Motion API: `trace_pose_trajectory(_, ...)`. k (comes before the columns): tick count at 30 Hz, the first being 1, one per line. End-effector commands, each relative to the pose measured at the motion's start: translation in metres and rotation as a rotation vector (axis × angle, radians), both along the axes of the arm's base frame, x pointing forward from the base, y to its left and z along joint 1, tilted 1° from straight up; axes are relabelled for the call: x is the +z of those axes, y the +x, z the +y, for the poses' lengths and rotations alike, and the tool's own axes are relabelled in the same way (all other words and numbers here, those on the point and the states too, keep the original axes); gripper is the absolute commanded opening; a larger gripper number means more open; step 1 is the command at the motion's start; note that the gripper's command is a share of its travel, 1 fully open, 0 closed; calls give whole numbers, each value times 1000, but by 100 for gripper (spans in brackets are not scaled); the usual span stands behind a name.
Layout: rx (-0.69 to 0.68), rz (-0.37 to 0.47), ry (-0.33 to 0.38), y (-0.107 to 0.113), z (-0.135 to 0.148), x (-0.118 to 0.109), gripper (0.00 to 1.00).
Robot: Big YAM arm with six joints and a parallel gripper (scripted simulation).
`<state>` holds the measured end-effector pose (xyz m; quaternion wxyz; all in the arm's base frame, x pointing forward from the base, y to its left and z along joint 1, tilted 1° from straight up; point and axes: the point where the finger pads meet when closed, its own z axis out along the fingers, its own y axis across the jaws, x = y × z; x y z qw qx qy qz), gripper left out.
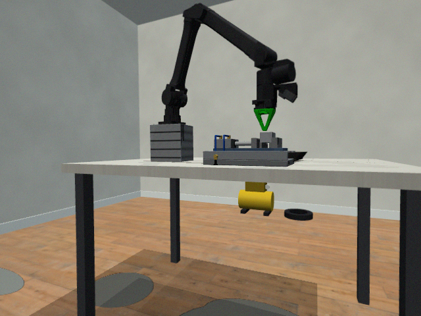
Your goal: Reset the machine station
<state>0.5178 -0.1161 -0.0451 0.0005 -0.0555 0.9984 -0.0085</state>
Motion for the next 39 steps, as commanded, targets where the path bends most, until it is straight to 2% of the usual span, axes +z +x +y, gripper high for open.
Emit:
trace_pose_trajectory(1,5,-1,4,8,-7,-3,0)
trace_pose_trajectory(39,4,-7,3,7,-7,-10,0)
